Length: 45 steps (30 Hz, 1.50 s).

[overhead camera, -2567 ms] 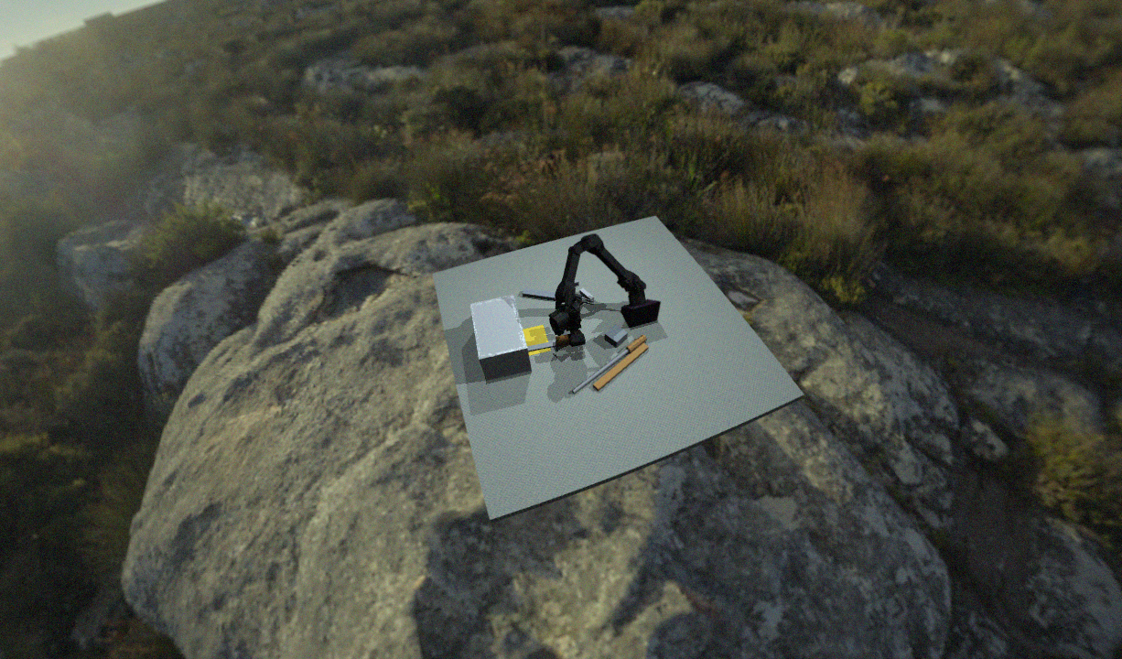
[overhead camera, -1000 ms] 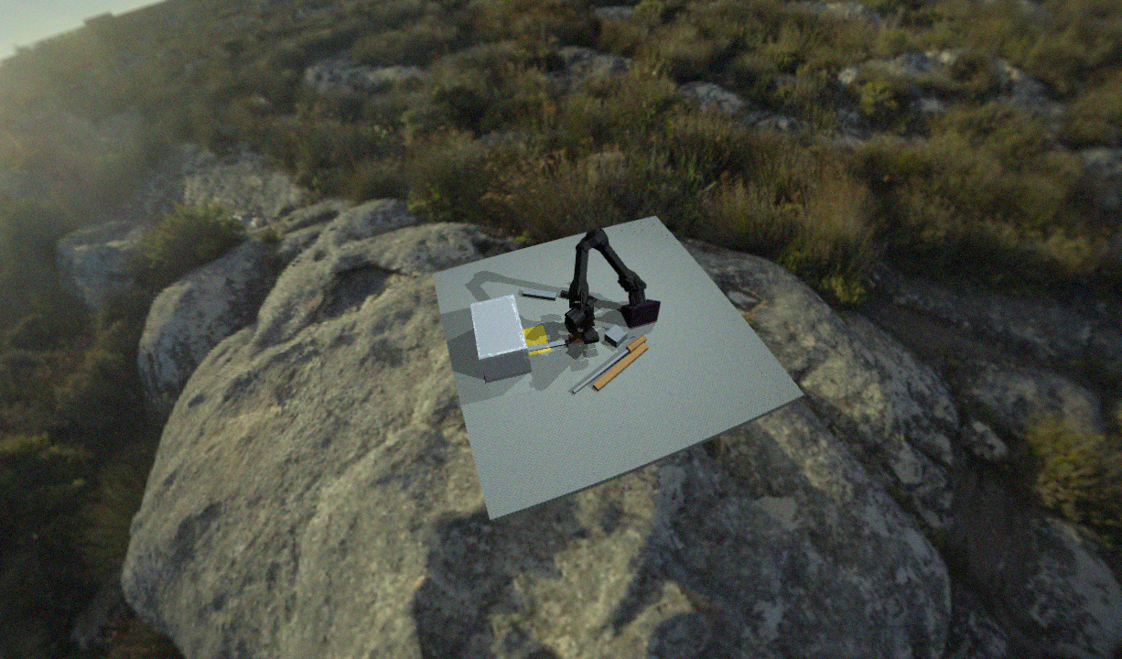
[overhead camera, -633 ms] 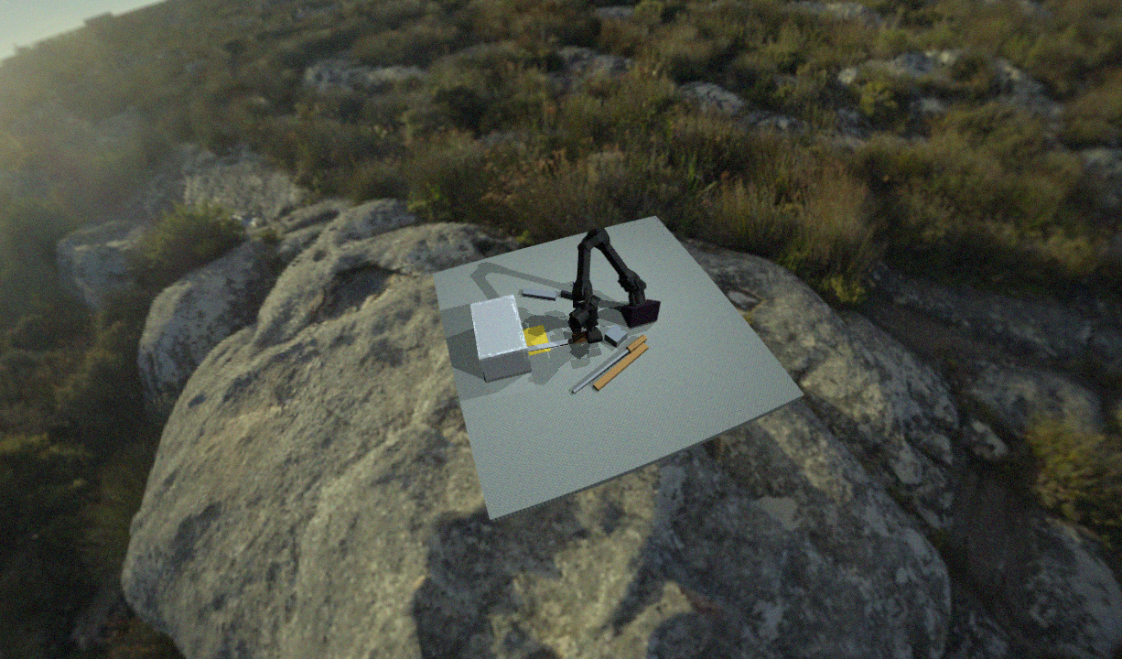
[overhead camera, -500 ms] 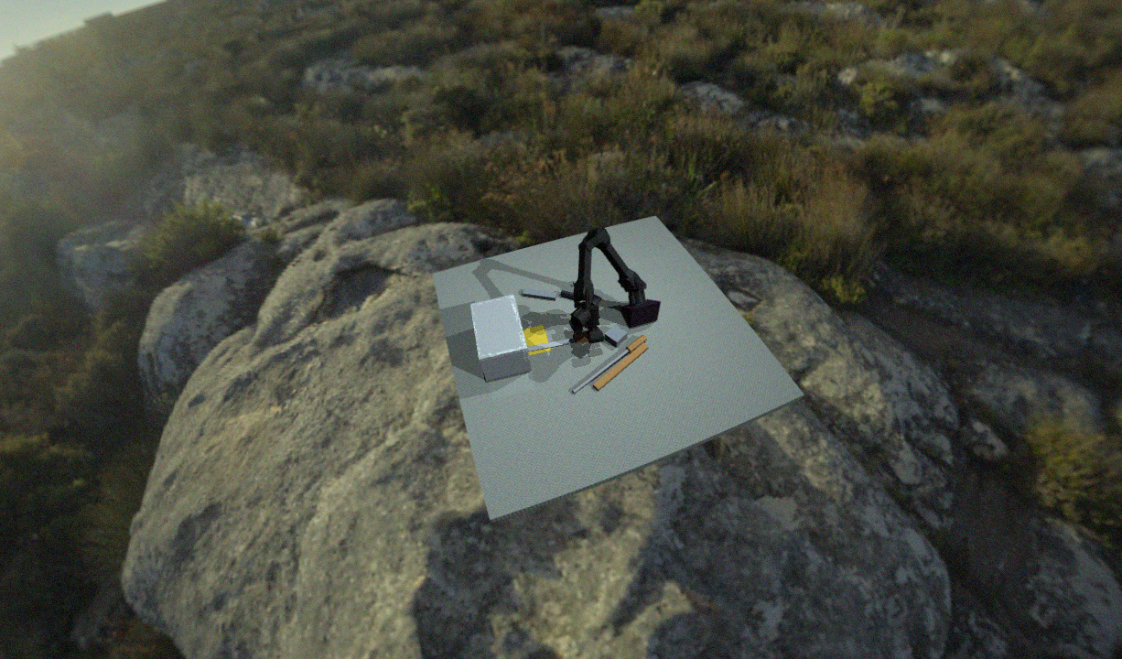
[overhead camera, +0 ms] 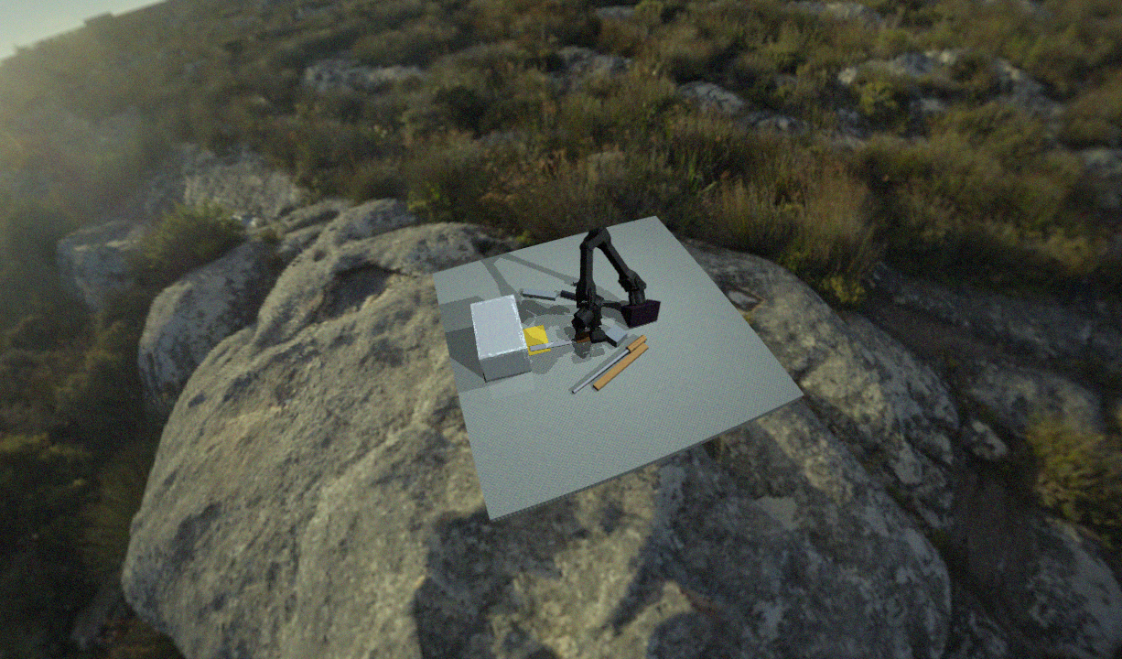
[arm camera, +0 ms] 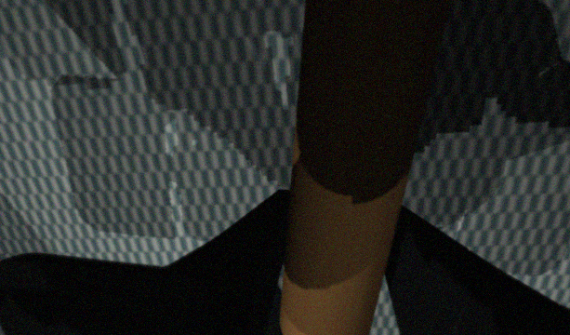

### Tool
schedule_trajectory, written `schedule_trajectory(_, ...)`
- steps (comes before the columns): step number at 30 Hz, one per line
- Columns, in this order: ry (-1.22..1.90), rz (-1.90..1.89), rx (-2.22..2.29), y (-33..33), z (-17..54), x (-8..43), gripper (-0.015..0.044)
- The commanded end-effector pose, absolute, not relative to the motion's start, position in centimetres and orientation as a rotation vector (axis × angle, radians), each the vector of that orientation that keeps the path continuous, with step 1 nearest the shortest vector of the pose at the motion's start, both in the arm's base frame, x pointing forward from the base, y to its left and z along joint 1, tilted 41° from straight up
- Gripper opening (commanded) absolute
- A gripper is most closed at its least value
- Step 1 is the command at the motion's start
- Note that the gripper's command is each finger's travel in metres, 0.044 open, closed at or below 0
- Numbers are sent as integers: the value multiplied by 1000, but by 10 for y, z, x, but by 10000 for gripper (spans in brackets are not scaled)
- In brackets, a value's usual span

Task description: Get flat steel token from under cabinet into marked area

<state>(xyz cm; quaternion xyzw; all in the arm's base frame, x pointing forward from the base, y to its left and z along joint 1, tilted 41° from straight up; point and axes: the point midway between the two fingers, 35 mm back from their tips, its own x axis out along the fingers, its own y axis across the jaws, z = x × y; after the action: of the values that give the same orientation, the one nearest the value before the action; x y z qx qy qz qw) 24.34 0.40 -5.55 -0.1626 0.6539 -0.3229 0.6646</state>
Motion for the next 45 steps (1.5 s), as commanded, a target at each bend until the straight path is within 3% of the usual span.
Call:
schedule_trajectory(1,1470,-742,-350,9,-58,245,0)
schedule_trajectory(43,1446,-786,-300,41,-82,248,0)
schedule_trajectory(45,1447,-793,-301,38,-81,247,53)
